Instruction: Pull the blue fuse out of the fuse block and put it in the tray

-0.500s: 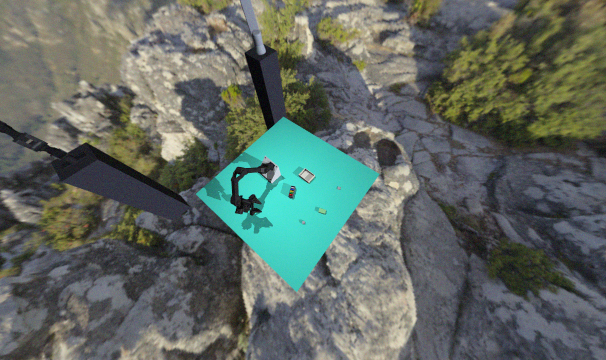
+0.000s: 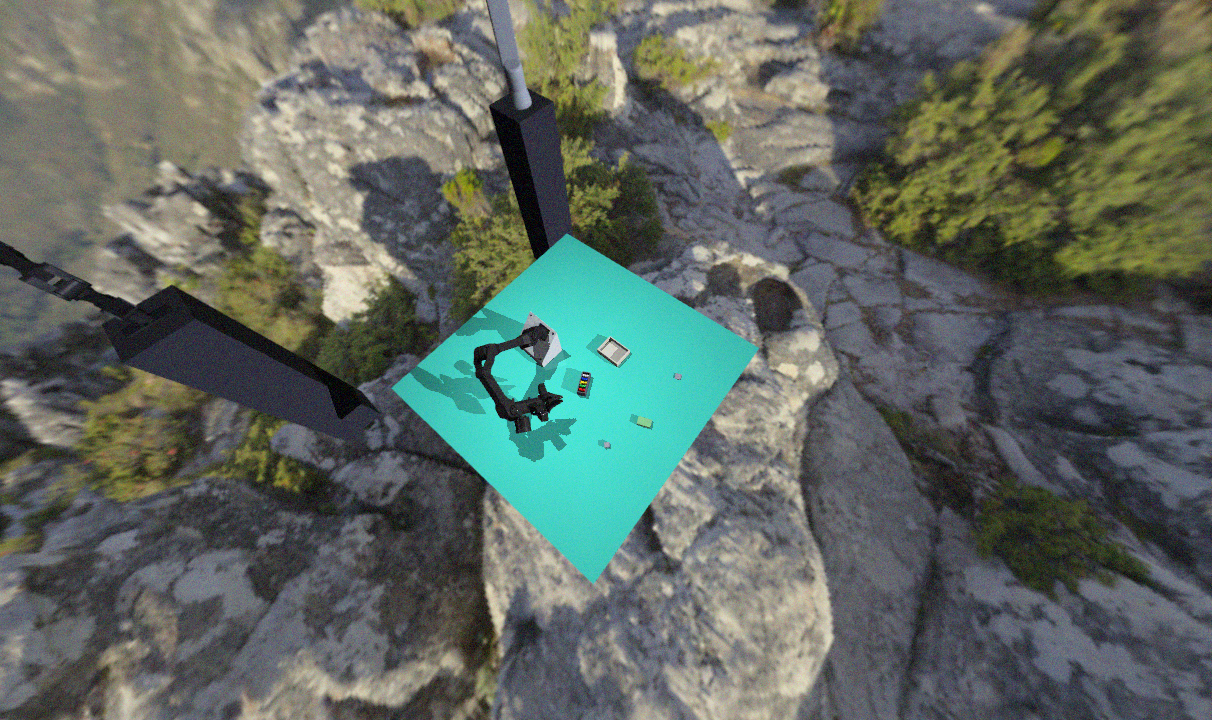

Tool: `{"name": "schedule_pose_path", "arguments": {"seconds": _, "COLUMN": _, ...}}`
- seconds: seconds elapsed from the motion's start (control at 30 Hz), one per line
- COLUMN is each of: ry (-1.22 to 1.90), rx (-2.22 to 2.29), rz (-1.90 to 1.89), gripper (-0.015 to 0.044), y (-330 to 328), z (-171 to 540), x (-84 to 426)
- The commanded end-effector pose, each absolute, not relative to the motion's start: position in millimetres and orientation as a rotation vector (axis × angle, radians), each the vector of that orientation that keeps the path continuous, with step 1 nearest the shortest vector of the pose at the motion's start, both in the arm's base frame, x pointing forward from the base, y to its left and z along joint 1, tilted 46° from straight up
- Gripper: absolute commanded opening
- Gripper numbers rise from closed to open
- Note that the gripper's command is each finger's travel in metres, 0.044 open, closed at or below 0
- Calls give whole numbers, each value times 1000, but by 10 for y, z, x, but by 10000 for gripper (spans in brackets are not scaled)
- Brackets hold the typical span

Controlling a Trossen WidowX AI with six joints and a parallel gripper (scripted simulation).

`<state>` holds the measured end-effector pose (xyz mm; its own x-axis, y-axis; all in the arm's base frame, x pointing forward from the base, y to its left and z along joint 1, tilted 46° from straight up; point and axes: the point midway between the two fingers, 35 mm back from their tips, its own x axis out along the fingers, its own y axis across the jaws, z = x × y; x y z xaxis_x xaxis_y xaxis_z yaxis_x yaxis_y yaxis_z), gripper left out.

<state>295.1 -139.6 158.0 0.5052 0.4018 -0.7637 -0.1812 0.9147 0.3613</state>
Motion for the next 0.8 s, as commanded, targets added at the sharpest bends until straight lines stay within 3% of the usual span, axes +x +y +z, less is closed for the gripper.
{"name": "schedule_pose_path", "arguments": {"seconds": 0.0, "ry": 1279, "rx": 141, "rz": 315, "gripper": 67, "y": -1117, "z": 992, "x": 2976}}
{"name": "schedule_pose_path", "arguments": {"seconds": 0.33, "ry": 1720, "rx": -468, "rz": 25, "gripper": 67, "y": -646, "z": 103, "x": 2841}}
{"name": "schedule_pose_path", "arguments": {"seconds": 0.53, "ry": 1657, "rx": -948, "rz": -213, "gripper": 67, "y": -387, "z": -45, "x": 2849}}
{"name": "schedule_pose_path", "arguments": {"seconds": 0.77, "ry": 1633, "rx": -1002, "rz": -240, "gripper": 67, "y": -346, "z": -52, "x": 2857}}
